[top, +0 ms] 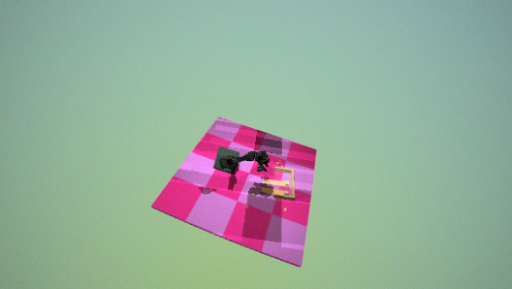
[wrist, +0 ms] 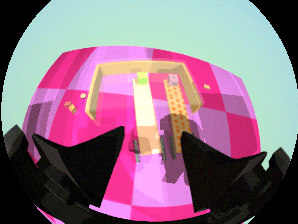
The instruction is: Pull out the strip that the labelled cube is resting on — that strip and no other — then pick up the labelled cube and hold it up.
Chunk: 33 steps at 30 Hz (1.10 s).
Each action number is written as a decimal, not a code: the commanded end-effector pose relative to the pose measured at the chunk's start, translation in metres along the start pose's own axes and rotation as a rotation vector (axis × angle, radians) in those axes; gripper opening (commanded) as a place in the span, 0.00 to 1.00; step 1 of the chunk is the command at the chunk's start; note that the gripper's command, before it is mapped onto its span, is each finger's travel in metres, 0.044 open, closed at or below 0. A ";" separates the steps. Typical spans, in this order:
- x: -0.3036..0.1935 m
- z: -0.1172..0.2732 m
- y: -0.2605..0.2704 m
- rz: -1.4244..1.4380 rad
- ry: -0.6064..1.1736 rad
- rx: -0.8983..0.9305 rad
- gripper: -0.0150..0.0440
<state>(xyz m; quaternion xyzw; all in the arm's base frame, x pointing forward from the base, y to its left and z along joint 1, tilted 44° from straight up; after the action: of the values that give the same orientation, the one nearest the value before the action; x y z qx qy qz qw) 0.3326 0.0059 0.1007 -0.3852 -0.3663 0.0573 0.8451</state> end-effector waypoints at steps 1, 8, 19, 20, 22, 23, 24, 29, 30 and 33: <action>0.010 -0.030 -0.015 0.037 0.153 -0.007 0.53; 0.005 -0.081 -0.055 0.104 0.453 0.006 0.25; -0.020 -0.116 -0.109 0.131 0.816 0.057 0.25; -0.020 -0.116 -0.109 0.131 0.816 0.057 0.25; -0.020 -0.116 -0.109 0.131 0.816 0.057 0.25; -0.020 -0.116 -0.109 0.131 0.816 0.057 0.25; -0.020 -0.116 -0.109 0.131 0.816 0.057 0.25; -0.020 -0.116 -0.109 0.131 0.816 0.057 0.25; -0.020 -0.116 -0.109 0.131 0.816 0.057 0.25; -0.022 -0.119 -0.109 0.131 0.816 0.057 0.25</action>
<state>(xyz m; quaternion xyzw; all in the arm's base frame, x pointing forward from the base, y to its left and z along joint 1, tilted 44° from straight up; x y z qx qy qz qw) 0.3744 -0.1479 0.1137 -0.3781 0.0240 -0.0329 0.9249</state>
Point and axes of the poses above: the point midway between the two fingers, 35 mm back from their tips, its own z axis back along the fingers, its own y axis across the jaws, x = y × z, the point moved 1 cm from there along z, back along the fingers, and after that the axes turned 4 degrees about -z, right-handed, at the moved point
